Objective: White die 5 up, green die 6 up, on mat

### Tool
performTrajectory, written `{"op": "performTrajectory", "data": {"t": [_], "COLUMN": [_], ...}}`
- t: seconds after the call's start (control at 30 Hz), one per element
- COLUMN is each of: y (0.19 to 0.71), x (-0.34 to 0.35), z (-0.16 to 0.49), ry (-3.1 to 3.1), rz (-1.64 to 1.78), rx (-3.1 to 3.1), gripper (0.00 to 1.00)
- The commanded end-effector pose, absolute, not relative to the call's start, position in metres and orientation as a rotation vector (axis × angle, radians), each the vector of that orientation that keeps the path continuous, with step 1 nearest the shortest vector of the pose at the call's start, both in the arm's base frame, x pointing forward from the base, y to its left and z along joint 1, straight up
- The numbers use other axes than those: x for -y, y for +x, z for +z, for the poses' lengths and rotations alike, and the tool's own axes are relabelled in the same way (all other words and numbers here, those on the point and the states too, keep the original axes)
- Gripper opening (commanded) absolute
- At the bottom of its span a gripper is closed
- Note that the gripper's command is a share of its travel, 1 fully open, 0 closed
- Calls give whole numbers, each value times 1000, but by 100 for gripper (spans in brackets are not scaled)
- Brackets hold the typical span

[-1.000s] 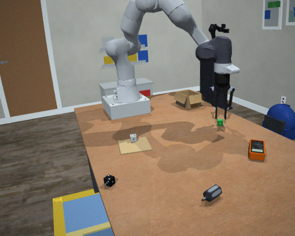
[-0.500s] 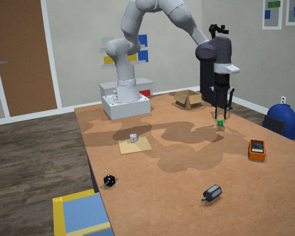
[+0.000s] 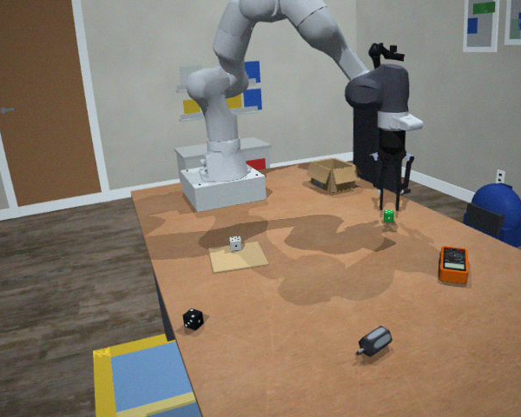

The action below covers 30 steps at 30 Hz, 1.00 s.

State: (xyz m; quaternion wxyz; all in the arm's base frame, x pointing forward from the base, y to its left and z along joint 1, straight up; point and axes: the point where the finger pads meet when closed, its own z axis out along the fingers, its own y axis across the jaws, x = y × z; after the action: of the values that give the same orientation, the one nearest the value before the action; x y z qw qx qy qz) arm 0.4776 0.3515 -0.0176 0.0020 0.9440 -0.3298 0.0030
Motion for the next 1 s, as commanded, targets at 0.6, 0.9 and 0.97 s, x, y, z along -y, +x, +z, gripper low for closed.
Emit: {"op": "performTrajectory", "data": {"t": [0.6,0.9,0.97], "y": [478,478,478], "x": [-351,-351,-351], "z": [-18,-30,-33], "ry": [2961,2961,2961], "rz": [13,13,13], "rx": [1039,1039,1039], "gripper": [35,35,35]}}
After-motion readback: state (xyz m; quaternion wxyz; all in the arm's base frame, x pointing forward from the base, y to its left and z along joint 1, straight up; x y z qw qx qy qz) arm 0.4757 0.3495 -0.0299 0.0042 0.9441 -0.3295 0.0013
